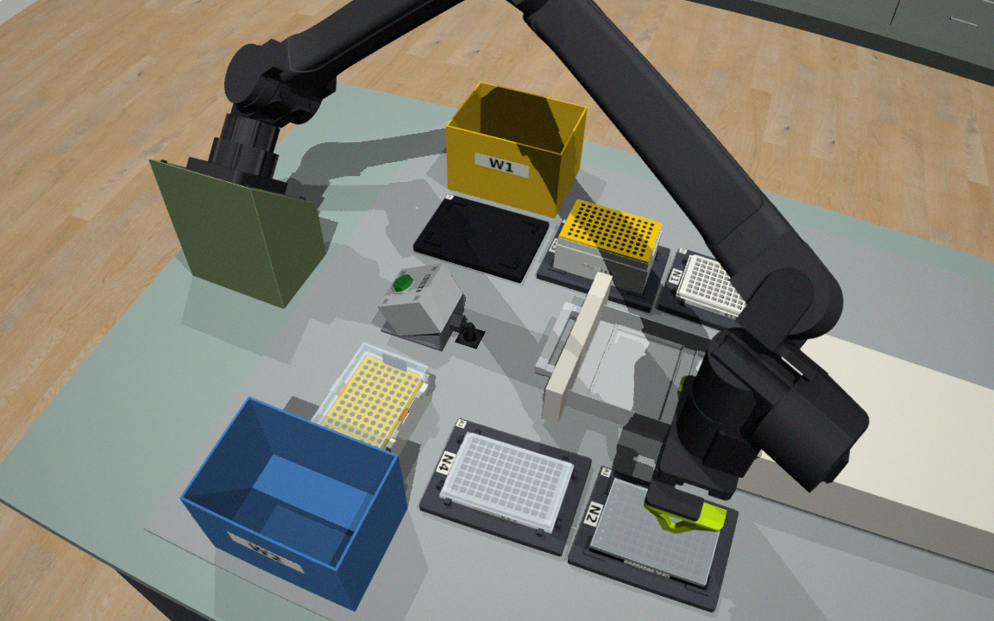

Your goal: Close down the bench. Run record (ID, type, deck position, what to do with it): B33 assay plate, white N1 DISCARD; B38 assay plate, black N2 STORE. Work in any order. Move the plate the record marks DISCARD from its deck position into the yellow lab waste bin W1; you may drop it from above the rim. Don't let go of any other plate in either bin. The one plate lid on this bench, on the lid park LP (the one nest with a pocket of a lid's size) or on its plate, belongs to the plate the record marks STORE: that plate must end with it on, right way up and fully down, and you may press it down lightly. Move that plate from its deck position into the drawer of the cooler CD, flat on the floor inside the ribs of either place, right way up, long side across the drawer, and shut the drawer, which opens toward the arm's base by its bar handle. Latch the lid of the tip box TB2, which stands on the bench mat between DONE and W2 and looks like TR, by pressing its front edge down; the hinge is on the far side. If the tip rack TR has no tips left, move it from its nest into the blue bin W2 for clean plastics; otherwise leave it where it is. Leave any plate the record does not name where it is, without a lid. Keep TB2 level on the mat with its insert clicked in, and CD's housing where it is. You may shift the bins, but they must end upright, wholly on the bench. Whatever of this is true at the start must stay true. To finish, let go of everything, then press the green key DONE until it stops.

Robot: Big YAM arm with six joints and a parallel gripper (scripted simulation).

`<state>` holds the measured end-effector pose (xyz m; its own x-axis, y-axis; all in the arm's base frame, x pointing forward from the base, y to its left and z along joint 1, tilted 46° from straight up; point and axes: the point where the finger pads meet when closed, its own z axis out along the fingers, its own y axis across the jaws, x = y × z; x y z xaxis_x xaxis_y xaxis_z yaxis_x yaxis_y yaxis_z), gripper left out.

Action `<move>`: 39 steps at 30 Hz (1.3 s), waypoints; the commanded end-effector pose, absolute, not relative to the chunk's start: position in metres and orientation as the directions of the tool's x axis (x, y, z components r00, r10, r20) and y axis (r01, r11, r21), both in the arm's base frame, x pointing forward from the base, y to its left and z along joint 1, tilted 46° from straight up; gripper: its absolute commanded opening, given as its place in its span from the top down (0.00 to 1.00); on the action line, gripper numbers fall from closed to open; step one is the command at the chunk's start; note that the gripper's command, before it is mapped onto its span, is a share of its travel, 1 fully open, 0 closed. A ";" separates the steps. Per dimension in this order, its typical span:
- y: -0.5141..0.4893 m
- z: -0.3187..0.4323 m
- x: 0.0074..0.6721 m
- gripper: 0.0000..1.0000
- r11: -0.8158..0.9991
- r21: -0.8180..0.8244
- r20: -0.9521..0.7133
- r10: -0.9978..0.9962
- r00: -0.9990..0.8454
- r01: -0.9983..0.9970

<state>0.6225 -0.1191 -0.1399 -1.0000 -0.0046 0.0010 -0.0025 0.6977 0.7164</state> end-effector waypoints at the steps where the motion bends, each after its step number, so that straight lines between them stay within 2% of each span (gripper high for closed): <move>1: -0.148 -0.112 0.628 0.00 0.710 0.704 -0.045 0.030 -0.999 -0.010; 39: -0.124 -0.121 0.634 0.00 0.711 0.702 -0.048 0.017 -0.999 -0.022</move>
